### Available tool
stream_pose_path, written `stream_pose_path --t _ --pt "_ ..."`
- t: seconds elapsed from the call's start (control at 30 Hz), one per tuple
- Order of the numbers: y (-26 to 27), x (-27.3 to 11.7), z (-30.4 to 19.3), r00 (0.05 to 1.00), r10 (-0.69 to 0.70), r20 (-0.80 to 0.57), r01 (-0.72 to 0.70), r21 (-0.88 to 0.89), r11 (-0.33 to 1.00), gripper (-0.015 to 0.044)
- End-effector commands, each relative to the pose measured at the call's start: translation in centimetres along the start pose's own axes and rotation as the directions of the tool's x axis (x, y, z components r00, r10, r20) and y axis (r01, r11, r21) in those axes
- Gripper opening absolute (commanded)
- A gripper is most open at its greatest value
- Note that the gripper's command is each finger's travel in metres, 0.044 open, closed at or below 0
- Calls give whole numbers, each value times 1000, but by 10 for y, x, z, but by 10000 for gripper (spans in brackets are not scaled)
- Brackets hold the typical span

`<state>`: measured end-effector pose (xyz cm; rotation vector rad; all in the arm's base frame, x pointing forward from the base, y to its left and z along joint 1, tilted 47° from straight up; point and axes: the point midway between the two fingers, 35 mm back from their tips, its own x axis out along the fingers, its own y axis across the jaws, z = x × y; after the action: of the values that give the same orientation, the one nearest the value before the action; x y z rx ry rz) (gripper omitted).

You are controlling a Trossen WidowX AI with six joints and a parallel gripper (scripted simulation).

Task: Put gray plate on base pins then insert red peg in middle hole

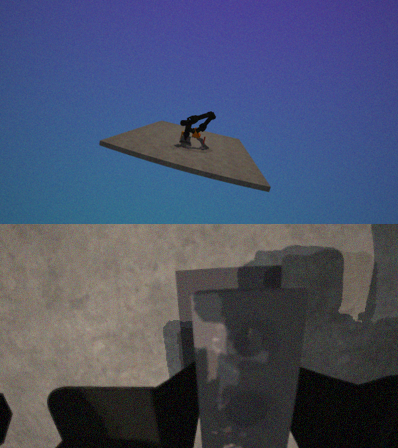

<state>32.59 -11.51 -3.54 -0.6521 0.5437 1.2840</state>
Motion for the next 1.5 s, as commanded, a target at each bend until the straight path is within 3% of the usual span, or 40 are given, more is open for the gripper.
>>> stream_pose_path --t 0.0,0.27,0.47,0.73,0.97,1.07,1.27,1.47 --pt "0 0 0 1000 0 0 0 -2 1000 236" --pt "0 0 0 1000 0 0 0 -2 1000 440" --pt "-2 -9 -1 1000 0 -1 0 -1 1000 440" --pt "0 -115 -1 1000 1 -1 -1 4 1000 440" --pt "-4 -118 -4 1000 1 0 -1 3 1000 440" --pt "-3 -120 9 1000 0 -2 0 139 990 440" --pt "5 -127 56 1000 -2 -6 6 635 772 440" --pt "19 -129 102 1000 -5 -9 11 944 329 440"
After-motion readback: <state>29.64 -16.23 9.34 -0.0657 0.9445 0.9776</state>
